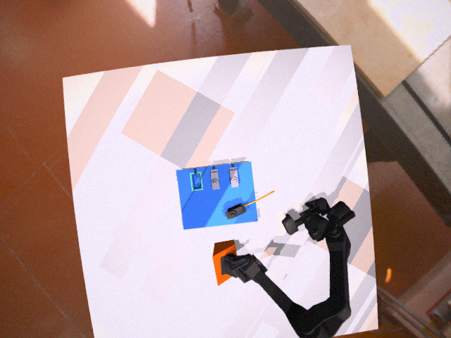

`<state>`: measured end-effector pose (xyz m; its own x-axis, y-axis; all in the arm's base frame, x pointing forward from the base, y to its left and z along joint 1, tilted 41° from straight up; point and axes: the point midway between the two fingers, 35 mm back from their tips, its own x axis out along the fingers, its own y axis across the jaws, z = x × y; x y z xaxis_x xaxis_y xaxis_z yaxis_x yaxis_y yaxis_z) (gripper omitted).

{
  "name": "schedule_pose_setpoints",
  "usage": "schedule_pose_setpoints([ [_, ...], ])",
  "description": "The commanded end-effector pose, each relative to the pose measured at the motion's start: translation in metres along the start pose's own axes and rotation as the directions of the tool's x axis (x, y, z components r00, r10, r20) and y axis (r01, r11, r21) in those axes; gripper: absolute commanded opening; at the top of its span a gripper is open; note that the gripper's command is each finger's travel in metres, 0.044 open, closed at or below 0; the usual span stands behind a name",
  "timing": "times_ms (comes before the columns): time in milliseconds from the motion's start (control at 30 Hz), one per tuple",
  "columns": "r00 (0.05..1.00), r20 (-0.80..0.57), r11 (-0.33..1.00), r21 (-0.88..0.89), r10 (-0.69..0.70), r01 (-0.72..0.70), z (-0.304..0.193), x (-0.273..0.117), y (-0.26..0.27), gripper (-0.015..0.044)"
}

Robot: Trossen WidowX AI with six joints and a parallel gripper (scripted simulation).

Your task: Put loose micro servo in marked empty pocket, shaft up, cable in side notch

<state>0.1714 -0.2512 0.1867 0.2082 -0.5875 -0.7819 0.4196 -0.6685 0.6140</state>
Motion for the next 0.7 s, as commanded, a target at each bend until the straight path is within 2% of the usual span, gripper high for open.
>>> schedule_pose_setpoints([
  [0,0.999,-0.018,0.995,-0.087,-0.051,0.049,-0.024,0.000,-0.015,0.0440],
  [367,0.983,-0.027,0.914,-0.375,-0.179,0.156,-0.089,-0.012,-0.066,0.0440],
  [667,0.973,0.021,0.773,-0.604,-0.229,0.195,-0.124,-0.031,-0.110,0.0440],
])
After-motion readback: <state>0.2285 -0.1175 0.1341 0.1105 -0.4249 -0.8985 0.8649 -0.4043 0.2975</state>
